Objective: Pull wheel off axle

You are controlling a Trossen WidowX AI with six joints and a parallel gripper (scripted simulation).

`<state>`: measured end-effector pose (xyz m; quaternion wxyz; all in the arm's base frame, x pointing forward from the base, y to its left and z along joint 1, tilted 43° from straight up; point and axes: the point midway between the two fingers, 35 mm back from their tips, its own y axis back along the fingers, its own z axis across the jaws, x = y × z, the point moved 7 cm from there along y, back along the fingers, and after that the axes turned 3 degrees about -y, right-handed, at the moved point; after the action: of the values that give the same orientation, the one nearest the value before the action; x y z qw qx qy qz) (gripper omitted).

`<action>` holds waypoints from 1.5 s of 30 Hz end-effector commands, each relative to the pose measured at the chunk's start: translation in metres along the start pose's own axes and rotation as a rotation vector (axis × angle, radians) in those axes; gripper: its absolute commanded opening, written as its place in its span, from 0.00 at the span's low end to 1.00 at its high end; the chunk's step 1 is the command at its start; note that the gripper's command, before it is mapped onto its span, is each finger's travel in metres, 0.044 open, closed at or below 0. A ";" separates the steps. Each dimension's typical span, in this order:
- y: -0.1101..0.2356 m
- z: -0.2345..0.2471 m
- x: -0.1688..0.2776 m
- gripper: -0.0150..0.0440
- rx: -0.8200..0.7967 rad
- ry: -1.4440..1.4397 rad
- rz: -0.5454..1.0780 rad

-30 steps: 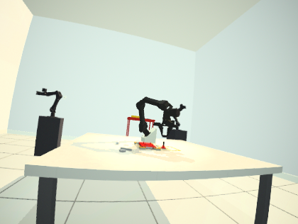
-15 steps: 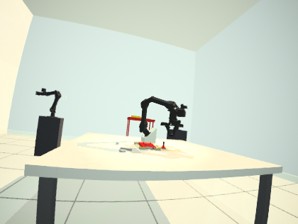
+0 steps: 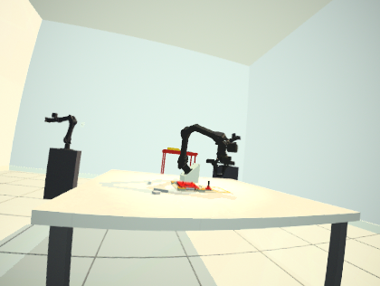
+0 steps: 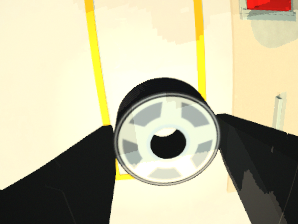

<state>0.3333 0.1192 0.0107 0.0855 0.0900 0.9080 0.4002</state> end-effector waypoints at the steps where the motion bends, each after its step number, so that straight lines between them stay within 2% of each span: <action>1: -0.011 0.002 0.001 0.25 0.006 0.008 -0.001; 14: -0.087 0.000 0.001 0.25 0.010 0.008 -0.002; 21: -0.091 0.000 0.002 0.25 0.010 0.008 -0.002; 32: -0.085 -0.001 0.000 0.74 0.006 -0.001 0.002; 39: -0.029 0.000 0.000 0.76 0.008 0.008 -0.001; 44: -0.027 0.000 0.000 0.76 0.008 0.008 -0.001; 45: -0.033 0.002 0.003 0.81 0.012 0.018 -0.004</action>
<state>0.3293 0.0995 -0.0158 0.0781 0.0846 0.9112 0.3955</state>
